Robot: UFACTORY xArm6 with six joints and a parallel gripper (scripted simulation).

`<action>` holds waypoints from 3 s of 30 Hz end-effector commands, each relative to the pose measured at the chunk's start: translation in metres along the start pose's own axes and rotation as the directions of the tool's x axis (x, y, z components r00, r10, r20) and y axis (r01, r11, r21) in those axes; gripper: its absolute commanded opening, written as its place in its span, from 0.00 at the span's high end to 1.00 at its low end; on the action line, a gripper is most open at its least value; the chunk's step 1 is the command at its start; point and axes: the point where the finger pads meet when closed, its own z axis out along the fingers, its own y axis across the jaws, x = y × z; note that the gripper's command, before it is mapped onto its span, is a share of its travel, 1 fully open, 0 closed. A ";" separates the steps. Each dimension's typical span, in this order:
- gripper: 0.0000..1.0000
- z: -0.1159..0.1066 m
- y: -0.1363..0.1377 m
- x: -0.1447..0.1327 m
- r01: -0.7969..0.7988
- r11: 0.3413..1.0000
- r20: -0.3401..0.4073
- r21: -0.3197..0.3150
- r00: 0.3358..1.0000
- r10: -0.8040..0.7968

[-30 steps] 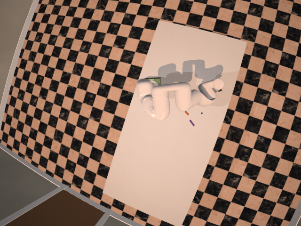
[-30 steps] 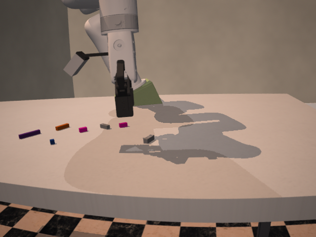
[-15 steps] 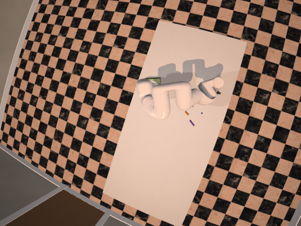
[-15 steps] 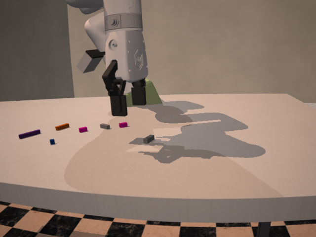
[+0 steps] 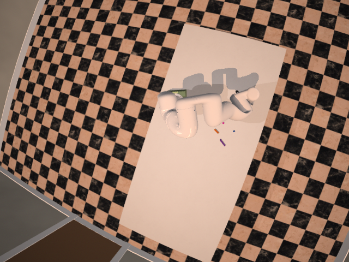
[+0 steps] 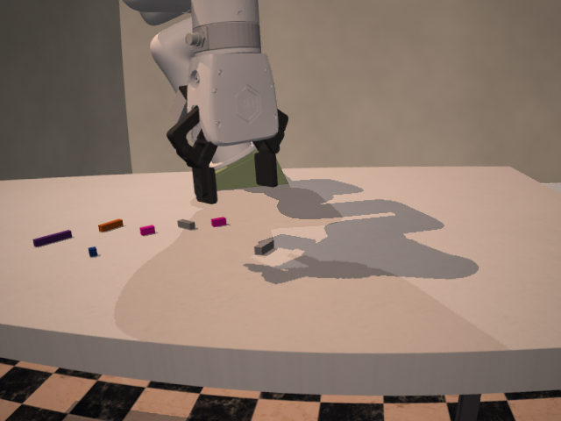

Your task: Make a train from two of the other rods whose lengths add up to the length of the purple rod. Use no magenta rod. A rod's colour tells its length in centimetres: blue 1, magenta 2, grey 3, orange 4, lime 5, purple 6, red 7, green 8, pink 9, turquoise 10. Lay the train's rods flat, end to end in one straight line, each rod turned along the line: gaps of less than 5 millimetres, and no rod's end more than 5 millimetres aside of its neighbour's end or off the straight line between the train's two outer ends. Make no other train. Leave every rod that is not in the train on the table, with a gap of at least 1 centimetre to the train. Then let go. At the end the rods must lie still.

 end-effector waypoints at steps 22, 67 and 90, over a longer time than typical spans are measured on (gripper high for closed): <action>0.00 -0.004 0.012 -0.010 -0.700 0.714 0.012 0.010 0.714 0.700; 0.76 -0.005 0.021 -0.015 -0.958 0.286 0.016 0.003 0.286 0.958; 0.76 -0.005 0.021 -0.015 -0.958 0.286 0.016 0.003 0.286 0.958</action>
